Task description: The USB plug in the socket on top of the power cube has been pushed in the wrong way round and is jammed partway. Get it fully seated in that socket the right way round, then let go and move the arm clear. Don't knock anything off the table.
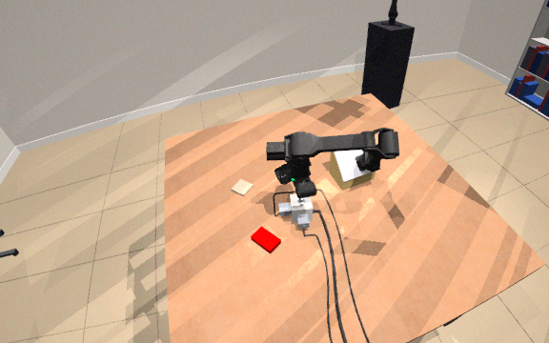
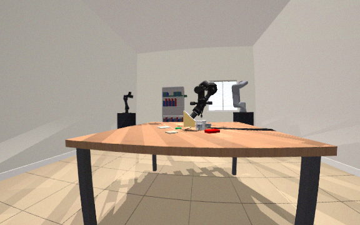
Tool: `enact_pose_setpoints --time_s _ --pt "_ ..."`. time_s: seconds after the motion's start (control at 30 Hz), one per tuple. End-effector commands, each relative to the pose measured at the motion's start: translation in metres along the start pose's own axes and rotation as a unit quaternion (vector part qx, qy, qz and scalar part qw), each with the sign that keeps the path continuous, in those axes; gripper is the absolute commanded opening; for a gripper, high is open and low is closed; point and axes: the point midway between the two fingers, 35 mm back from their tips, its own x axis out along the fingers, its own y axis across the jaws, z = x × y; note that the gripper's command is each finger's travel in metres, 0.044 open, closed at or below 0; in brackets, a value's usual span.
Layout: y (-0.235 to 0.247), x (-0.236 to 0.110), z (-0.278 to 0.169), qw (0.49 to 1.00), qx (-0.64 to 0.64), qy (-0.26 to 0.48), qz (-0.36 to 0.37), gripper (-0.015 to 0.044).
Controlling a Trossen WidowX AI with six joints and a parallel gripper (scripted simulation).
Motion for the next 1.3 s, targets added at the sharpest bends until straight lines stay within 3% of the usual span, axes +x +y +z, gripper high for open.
enact_pose_setpoints --time_s 0.0,0.63,1.27 --pt "0.0000 0.0003 -0.0001 0.999 -0.044 0.000 0.000 0.0000" --pt "0.0000 0.0003 -0.0001 0.957 -0.289 0.000 0.000 0.0000" --pt "0.0000 0.0003 -0.0001 0.857 -0.515 0.000 0.000 0.0000"
